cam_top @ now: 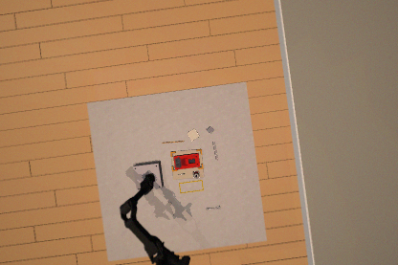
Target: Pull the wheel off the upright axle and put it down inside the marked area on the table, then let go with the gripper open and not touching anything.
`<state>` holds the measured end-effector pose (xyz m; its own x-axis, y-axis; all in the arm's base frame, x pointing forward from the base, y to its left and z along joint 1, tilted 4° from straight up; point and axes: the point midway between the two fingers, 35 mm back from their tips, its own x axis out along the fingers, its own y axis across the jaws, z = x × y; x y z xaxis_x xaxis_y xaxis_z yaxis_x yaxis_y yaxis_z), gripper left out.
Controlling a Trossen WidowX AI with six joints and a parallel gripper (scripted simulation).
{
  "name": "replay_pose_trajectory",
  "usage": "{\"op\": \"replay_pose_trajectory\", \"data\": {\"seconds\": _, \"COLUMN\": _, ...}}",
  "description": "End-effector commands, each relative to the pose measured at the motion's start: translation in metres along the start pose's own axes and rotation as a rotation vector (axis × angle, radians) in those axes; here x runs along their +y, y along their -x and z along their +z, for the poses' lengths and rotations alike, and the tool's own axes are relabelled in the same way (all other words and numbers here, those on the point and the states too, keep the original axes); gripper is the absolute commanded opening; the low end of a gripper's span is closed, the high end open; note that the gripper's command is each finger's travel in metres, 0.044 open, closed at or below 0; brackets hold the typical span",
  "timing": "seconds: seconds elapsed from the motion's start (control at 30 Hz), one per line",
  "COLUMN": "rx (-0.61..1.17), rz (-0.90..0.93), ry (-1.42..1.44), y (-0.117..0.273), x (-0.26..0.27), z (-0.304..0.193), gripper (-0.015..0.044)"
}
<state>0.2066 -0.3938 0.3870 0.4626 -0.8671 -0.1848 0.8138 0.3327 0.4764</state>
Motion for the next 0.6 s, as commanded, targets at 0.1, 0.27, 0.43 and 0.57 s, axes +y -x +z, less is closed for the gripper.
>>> {"op": "replay_pose_trajectory", "data": {"seconds": 0.1, "rx": 0.325, "rz": -0.026, "ry": -0.137, "y": -0.019, "x": 0.038, "z": -0.106, "gripper": 0.03}}
{"op": "replay_pose_trajectory", "data": {"seconds": 0.27, "rx": 0.545, "rz": -0.086, "ry": -0.188, "y": -0.012, "x": 0.061, "z": -0.183, "gripper": 0.03}}
{"op": "replay_pose_trajectory", "data": {"seconds": 0.43, "rx": 0.746, "rz": -0.182, "ry": -0.204, "y": 0.011, "x": 0.08, "z": -0.257, "gripper": 0.03}}
{"op": "replay_pose_trajectory", "data": {"seconds": 0.57, "rx": 0.886, "rz": -0.286, "ry": -0.188, "y": 0.039, "x": 0.091, "z": -0.314, "gripper": 0.03}}
